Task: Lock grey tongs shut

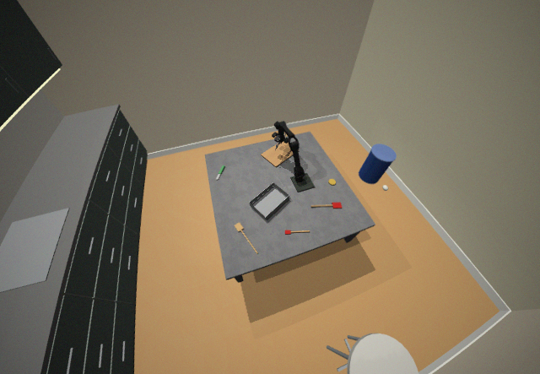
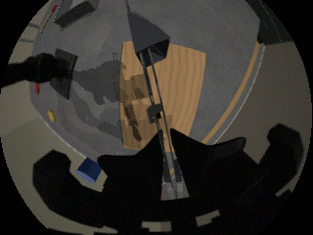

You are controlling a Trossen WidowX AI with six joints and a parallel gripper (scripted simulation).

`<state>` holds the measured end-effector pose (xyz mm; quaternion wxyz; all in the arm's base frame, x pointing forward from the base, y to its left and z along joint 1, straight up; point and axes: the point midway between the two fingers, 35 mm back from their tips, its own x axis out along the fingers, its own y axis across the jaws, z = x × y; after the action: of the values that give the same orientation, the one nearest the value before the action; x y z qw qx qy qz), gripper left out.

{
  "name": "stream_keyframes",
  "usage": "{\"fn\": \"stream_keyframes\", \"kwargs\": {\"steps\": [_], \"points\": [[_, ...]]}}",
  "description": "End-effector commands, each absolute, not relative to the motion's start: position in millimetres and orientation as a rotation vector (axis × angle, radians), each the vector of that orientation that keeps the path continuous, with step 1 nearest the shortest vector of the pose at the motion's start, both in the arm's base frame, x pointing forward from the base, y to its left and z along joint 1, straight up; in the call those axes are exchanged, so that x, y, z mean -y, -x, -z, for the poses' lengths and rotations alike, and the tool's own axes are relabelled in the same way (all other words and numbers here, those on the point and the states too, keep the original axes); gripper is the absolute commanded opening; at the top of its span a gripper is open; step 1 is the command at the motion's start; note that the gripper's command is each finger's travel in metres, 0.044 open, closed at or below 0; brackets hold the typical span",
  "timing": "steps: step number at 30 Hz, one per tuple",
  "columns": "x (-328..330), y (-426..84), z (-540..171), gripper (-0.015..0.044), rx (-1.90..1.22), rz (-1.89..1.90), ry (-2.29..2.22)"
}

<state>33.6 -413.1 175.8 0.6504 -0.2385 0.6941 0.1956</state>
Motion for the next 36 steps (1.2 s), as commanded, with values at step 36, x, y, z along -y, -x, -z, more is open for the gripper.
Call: {"fn": "stream_keyframes", "kwargs": {"steps": [36], "points": [[417.0, -33.4, -111.6, -0.0150, -1.538, -0.470, 0.533]]}}
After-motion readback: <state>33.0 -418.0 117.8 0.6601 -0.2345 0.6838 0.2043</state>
